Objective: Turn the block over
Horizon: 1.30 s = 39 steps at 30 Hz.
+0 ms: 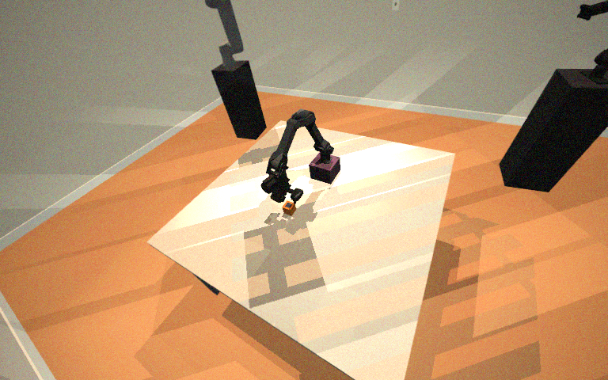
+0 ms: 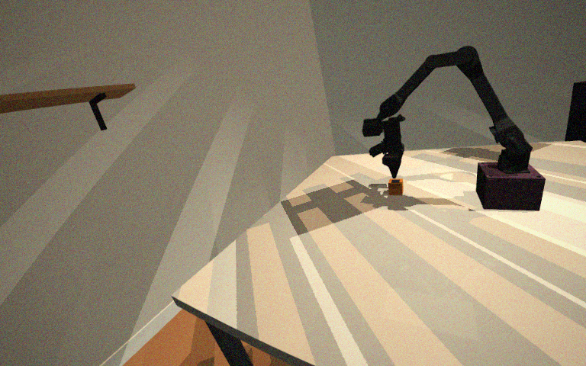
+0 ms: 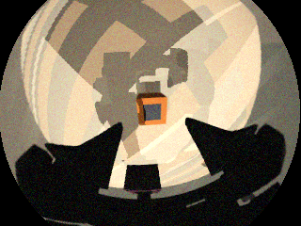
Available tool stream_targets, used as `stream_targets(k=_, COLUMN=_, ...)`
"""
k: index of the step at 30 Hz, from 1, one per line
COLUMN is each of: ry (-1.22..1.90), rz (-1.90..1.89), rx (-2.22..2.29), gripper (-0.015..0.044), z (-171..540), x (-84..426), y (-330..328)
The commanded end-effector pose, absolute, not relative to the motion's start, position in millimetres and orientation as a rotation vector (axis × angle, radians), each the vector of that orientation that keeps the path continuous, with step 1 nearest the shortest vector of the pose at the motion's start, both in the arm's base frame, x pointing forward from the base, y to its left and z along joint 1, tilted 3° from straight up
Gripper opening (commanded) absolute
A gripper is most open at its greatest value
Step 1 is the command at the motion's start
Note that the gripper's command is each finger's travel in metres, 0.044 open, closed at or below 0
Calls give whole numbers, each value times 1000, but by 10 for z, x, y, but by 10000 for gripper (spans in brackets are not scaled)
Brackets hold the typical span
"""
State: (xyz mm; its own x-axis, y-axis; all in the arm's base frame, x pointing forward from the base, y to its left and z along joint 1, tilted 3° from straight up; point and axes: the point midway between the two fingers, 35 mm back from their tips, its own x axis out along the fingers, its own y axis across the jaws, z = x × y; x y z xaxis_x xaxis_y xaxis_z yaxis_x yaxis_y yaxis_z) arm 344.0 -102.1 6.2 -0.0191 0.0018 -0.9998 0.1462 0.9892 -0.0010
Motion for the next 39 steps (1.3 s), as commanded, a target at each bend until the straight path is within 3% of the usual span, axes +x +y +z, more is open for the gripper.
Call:
stream_targets(k=1, ry=1580, rz=-118, rx=124, gripper=440, z=-81, x=3445, y=-1009)
stream_targets(k=30, ry=1581, rz=-118, rx=124, gripper=440, z=-471, x=3436, y=-1005)
stream_targets(k=39, ry=1581, rz=-118, rx=124, gripper=223, z=-471, x=3436, y=-1005)
